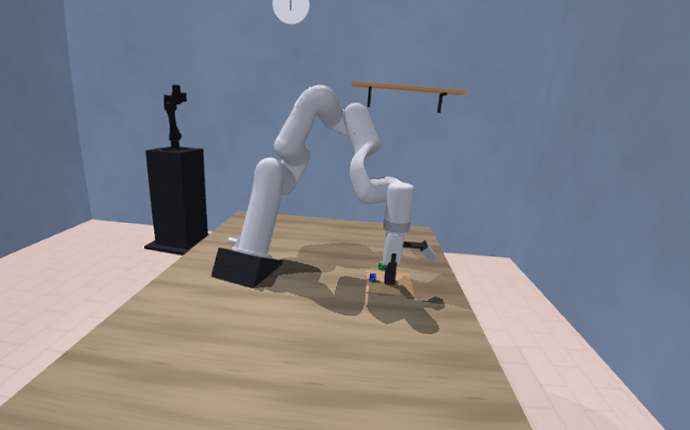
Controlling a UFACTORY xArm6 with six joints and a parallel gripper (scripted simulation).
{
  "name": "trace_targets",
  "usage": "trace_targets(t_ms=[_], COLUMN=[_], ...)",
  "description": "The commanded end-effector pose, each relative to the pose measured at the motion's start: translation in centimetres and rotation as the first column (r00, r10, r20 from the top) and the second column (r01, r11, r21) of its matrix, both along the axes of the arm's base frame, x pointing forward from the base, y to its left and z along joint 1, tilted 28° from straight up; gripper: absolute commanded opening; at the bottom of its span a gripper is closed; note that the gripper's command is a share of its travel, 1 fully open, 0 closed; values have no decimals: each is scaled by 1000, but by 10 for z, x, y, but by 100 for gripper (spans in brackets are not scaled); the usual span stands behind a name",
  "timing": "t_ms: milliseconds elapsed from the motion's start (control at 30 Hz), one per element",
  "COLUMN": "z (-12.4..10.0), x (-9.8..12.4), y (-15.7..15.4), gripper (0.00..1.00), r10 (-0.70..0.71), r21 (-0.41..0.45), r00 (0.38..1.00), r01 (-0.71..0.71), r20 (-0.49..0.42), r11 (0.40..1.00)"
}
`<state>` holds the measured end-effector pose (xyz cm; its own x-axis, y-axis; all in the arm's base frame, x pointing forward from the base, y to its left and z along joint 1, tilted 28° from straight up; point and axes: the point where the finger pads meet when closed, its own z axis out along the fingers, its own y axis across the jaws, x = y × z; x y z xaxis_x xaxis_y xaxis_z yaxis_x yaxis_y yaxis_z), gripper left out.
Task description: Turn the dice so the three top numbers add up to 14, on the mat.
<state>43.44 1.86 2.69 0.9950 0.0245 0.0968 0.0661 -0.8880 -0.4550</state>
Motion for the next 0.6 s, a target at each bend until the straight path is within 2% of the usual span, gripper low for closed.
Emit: trace_targets(t_ms=[0,33,67,133,167,233,267,567], z=[1,1,1,1,1,1,1,1], x=[1,1,1,1,1,1,1,1], y=[-1,-1,-1,-1,-1,-1,-1,-1], gripper=[19,19,23,23,28,28,32,36], r10=[-1,-1,-1,-1,-1,-1,-1,-1], r21=[-1,-1,-1,-1,-1,-1,-1,-1], r00=[1000,1000,1000,1000,1000,1000,1000,1000], r01=[1,1,1,1,1,1,1,1], r20=[3,3,3,3,3,3,3,3], r11=[1000,1000,1000,1000,1000,1000,1000,1000])
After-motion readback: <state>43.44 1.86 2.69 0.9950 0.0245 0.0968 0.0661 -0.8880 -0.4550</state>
